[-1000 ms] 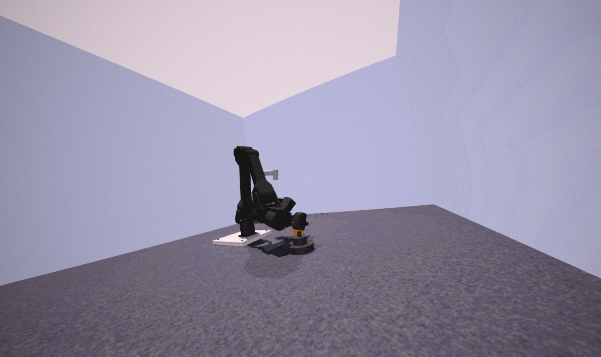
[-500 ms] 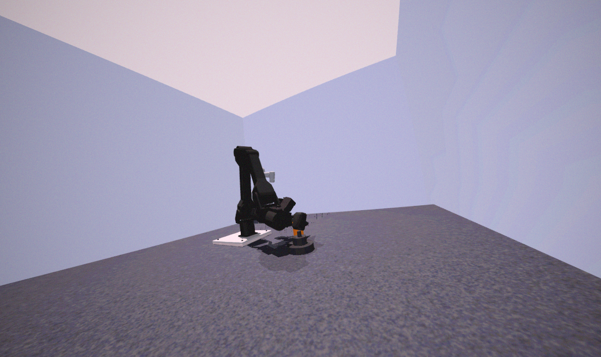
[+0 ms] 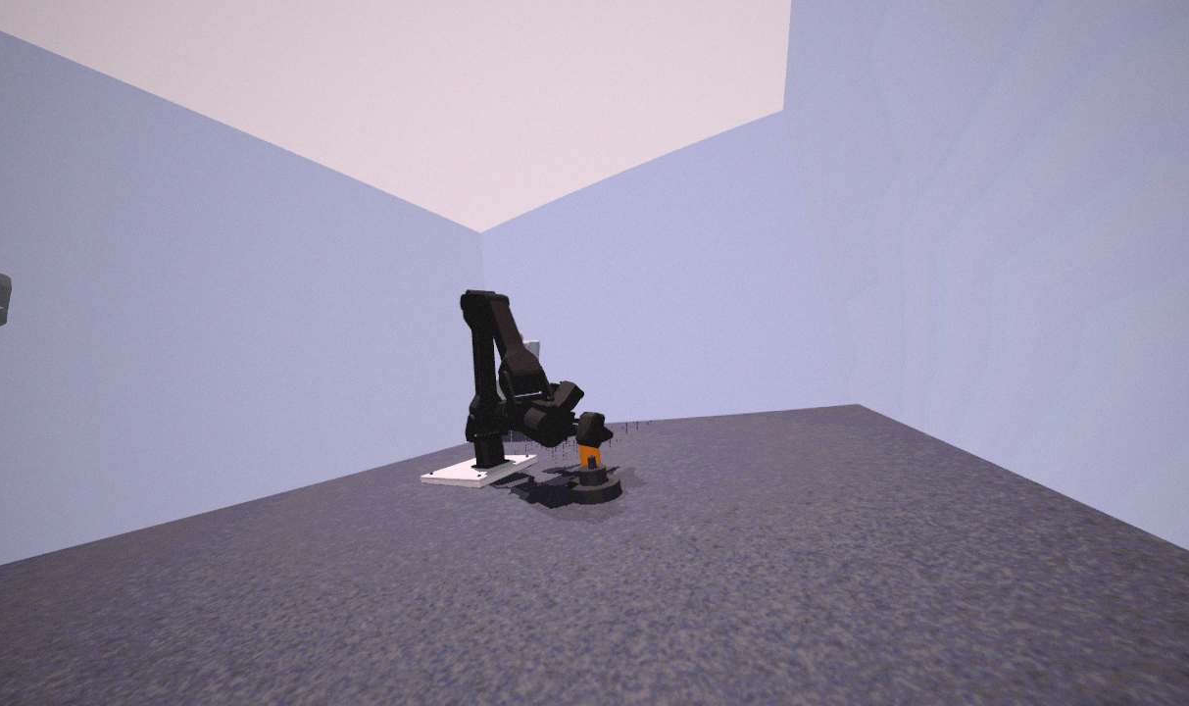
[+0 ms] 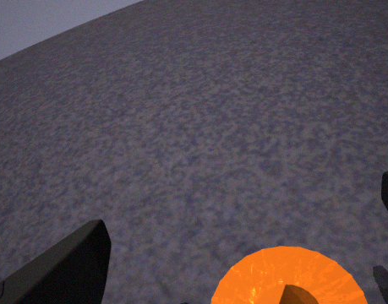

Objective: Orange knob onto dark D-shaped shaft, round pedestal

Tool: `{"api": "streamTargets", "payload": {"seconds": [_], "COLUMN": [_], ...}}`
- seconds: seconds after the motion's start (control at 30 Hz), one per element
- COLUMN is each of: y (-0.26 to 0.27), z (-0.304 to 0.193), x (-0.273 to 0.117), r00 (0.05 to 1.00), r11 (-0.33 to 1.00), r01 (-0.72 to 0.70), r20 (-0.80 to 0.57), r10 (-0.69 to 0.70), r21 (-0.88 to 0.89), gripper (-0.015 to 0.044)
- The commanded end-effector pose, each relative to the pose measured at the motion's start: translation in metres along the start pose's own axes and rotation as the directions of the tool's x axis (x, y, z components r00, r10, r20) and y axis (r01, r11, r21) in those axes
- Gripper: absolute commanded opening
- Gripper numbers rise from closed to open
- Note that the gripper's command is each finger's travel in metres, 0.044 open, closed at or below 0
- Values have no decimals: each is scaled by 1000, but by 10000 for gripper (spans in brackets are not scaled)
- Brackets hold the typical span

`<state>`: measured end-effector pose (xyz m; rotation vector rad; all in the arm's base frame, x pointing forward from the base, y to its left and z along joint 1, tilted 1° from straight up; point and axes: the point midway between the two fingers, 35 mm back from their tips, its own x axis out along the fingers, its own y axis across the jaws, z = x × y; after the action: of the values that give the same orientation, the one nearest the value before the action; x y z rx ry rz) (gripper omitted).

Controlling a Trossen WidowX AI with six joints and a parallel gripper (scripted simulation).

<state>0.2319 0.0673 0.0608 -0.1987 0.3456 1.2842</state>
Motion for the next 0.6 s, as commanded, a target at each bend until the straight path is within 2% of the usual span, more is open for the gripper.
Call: {"api": "streamTargets", "payload": {"seconds": [0.0, 0.07, 0.2, 0.3, 0.43, 0.57], "y": [-5, -1, 0, 5, 9, 6], "z": [39, 56, 57, 52, 50, 62], "x": [-15, -22, -21, -12, -9, -19], "r00": [1000, 1000, 1000, 969, 797, 539], "r11": [999, 999, 999, 996, 987, 997], "r01": [14, 14, 6, -86, -122, -47], "r20": [-1, -1, -16, -231, -583, -839], "r10": [-14, -14, -6, 90, 157, 72], "r21": [-38, -38, -34, 28, 99, 55], "gripper": [440, 440, 440, 440, 440, 440]}}
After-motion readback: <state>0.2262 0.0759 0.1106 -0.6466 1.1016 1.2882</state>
